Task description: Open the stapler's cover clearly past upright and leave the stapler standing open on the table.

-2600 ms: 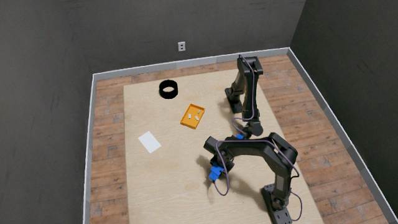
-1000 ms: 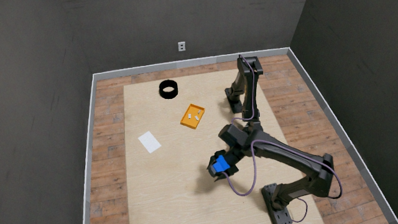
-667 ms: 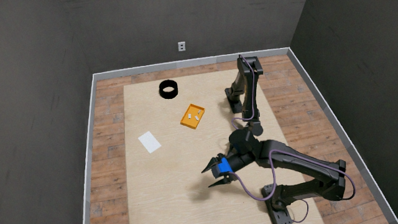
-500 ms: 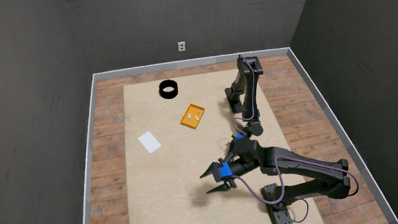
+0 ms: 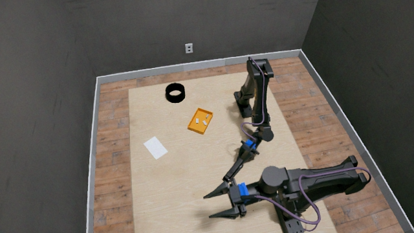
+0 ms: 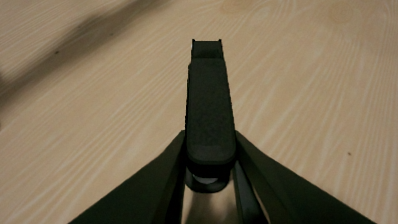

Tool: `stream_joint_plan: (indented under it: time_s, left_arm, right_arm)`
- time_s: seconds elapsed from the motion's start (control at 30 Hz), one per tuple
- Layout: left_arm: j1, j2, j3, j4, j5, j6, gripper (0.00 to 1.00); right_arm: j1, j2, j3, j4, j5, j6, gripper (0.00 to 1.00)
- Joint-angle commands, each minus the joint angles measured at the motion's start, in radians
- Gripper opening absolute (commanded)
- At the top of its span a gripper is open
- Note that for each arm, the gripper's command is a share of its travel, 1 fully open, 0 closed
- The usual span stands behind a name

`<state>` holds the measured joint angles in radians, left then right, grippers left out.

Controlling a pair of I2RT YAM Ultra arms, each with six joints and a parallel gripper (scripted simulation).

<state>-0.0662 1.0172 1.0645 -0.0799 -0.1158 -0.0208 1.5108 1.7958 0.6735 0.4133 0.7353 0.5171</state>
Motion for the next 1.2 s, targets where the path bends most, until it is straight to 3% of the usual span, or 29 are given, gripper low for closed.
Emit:
stream_joint_plan:
  time_s: [0.0, 0.33, 0.73, 1.17]
  left_arm:
    - [0.050, 0.026, -0.011, 0.090, 0.112, 0.032, 0.57]
    - [0.072, 0.036, -0.012, 0.084, 0.115, 0.020, 0.57]
    - [0.072, 0.036, -0.012, 0.085, 0.116, 0.021, 0.57]
    - [0.072, 0.036, -0.012, 0.085, 0.116, 0.021, 0.57]
  right_arm:
    - [-0.004, -0.015, 0.019, -0.015, 0.010, 0.004, 0.21]
    - [-0.020, -0.050, 0.053, -0.102, -0.023, 0.023, 0.21]
    - [-0.073, -0.114, 0.212, -0.460, -0.146, 0.076, 0.21]
    - [-0.129, -0.083, 0.399, -0.751, -0.264, 0.100, 0.21]
